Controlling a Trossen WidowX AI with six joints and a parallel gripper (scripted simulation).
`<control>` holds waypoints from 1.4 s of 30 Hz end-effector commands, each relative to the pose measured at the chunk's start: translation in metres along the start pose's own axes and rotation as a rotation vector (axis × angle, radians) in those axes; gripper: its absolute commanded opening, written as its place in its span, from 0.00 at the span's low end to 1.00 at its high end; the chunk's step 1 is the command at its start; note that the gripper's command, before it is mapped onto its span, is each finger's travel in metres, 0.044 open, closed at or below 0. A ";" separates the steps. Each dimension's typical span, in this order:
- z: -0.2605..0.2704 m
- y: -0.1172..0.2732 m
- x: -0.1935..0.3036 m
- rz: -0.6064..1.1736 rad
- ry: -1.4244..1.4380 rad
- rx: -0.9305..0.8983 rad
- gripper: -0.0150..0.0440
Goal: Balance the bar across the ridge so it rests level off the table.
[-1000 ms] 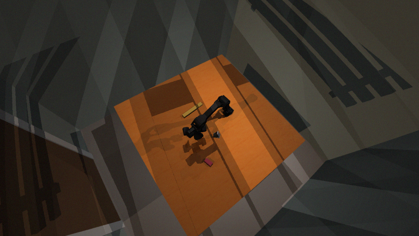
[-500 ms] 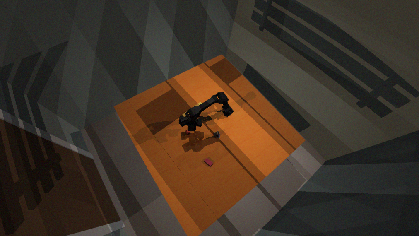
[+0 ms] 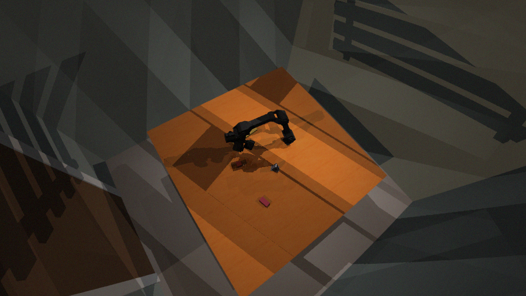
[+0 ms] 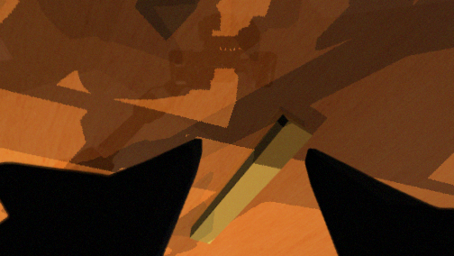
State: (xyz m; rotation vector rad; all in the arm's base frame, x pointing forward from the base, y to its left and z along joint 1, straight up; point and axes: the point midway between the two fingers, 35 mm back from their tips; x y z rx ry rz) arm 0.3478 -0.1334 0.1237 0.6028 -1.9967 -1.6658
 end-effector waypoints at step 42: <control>-0.014 -0.064 0.088 -0.051 -0.492 -0.143 0.79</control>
Point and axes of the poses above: the point midway between the two fingers, 35 mm back from their tips, its own y axis back along the fingers, its own z axis across the jaws, x = y × z, and after that the axes turned 4 degrees about y, right-handed
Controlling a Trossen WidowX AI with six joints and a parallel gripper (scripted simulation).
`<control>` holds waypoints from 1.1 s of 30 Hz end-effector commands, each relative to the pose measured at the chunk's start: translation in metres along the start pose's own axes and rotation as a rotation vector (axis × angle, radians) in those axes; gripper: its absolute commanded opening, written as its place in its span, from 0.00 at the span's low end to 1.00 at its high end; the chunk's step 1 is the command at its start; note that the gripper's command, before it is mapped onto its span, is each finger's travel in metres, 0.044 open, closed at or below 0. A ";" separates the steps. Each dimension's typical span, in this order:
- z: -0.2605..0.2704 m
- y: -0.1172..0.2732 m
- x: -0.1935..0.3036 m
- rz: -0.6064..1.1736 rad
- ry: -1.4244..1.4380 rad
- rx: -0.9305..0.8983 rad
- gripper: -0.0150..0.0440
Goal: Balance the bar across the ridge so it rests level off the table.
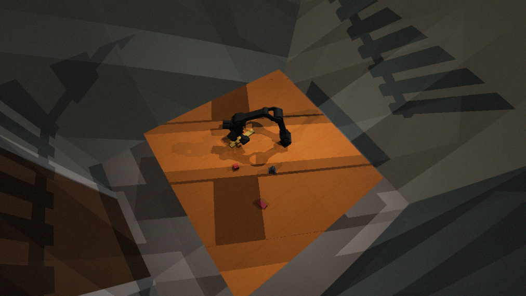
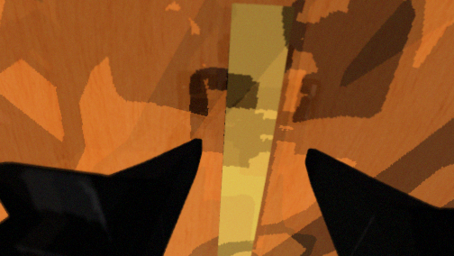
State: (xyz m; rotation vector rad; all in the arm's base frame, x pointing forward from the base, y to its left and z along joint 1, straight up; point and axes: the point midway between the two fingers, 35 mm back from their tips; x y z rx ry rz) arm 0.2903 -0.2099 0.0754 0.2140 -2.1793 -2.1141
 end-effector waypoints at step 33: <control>0.002 -0.024 0.002 0.005 0.000 -0.006 0.51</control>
Point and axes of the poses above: the point midway between the two fingers, 35 mm back from their tips, its own y axis back along the fingers, its own z axis across the jaws, x = y × z, and after that the axes turned 4 degrees about y, right-handed
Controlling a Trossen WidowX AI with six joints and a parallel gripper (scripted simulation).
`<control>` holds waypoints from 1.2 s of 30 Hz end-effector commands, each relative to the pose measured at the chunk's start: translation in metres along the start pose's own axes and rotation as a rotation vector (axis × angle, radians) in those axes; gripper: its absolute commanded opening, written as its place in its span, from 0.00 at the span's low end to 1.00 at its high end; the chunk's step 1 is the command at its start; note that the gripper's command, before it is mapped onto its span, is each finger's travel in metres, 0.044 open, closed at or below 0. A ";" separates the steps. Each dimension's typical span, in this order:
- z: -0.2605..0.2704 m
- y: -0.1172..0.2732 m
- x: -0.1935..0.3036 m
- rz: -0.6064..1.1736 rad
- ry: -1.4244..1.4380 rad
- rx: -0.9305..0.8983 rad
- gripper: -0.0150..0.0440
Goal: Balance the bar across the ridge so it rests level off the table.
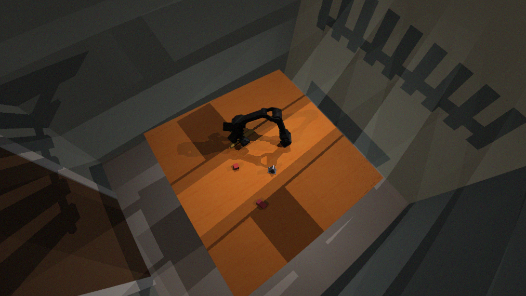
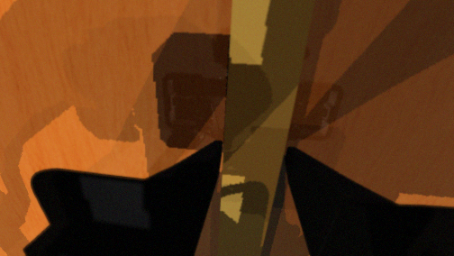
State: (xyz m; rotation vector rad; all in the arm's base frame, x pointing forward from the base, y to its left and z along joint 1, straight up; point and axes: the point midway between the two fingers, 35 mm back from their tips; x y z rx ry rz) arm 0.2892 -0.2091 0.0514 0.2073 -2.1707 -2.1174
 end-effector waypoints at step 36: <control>-0.004 0.071 -0.004 -0.001 -0.003 -0.002 0.25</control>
Point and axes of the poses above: the point midway between the two fingers, 35 mm back from their tips, its own y axis back along the fingers, its own z axis across the jaws, x = y × z, and after that the axes turned 4 degrees about y, right-handed
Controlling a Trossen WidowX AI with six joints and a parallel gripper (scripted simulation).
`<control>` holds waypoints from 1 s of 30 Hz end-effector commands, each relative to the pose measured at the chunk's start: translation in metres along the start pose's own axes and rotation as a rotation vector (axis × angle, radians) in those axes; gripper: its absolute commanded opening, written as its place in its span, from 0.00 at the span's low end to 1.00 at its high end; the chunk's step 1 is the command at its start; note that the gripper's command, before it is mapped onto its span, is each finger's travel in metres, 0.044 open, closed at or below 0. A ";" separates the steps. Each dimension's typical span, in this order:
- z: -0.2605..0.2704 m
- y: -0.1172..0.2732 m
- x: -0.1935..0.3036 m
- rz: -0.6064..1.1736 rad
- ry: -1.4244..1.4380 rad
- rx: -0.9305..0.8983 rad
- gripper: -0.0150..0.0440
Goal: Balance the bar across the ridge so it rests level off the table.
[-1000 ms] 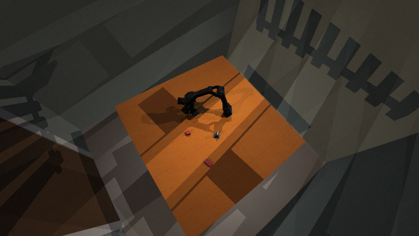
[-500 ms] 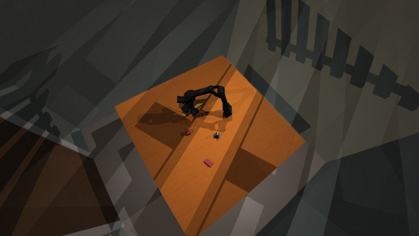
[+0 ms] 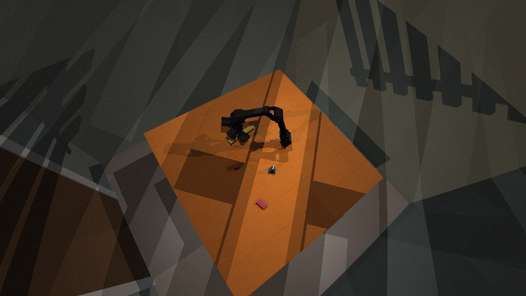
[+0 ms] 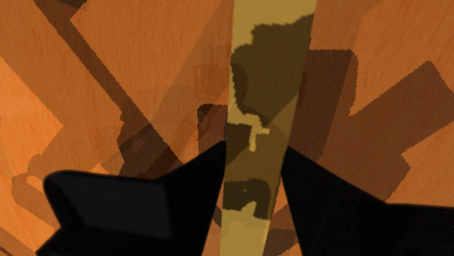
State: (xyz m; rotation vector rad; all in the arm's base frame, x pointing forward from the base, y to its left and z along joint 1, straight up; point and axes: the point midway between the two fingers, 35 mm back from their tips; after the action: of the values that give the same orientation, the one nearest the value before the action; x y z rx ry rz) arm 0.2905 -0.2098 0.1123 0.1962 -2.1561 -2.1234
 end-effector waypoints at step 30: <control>0.039 0.056 -0.019 -0.011 -0.101 0.002 0.25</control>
State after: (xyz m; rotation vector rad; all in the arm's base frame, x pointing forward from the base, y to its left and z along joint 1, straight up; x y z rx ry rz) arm 0.3003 -0.1772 0.1684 0.1332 -2.2096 -2.1657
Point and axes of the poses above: the point midway between the two fingers, 35 mm back from their tips, its own y axis back along the fingers, its own z axis across the jaws, x = y × z, and after that the axes turned 4 degrees about y, right-handed
